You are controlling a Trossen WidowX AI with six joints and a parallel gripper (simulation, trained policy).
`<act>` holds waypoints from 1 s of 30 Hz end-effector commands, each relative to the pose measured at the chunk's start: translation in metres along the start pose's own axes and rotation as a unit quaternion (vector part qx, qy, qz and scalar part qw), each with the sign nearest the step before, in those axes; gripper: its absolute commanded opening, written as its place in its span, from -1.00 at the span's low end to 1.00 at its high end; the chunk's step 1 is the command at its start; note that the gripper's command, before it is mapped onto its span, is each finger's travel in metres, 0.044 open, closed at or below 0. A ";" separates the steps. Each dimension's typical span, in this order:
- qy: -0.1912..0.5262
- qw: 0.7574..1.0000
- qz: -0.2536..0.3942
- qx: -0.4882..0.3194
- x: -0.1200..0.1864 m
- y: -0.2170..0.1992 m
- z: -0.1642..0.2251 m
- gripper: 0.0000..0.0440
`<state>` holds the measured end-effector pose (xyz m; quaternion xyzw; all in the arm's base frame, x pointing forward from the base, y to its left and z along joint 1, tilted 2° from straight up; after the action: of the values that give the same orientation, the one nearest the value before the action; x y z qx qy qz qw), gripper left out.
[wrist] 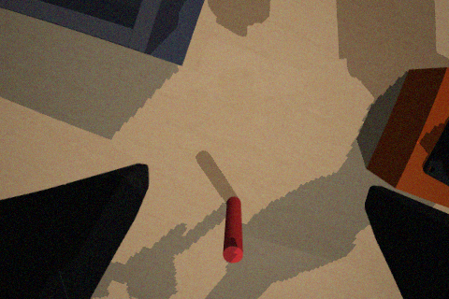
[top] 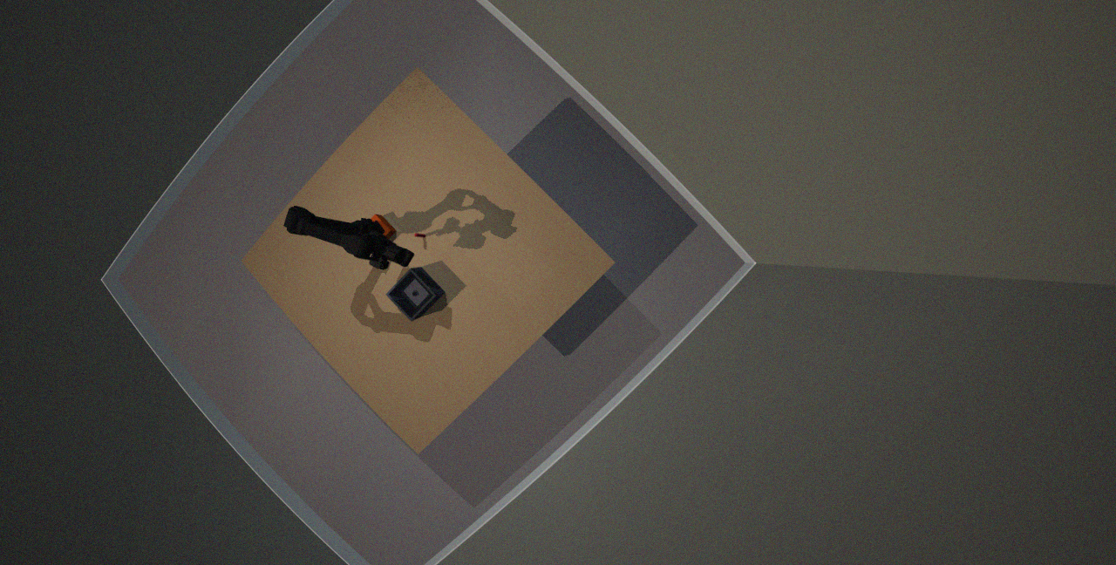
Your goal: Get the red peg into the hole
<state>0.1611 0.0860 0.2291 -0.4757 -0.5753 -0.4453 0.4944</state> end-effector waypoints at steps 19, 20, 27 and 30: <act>0.047 0.996 -0.027 0.064 -0.094 -0.004 0.054 1.00; 0.049 0.996 -0.029 0.064 -0.098 -0.004 0.055 1.00; 0.062 0.996 -0.018 0.056 -0.115 -0.009 0.058 0.53; 0.069 0.996 -0.008 0.058 -0.117 -0.010 0.057 0.17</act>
<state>0.1511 0.1289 0.1098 -0.4065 -0.5765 -0.4483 0.5490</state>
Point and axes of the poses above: the point midway between the two fingers, 35 mm back from their tips, its own x axis back along the fingers, its own y axis across the jaws, z = x × y, the point moved 10 cm from there along x, back along the fingers, and after that the axes turned 12 degrees about -x, right-handed, at the moved point
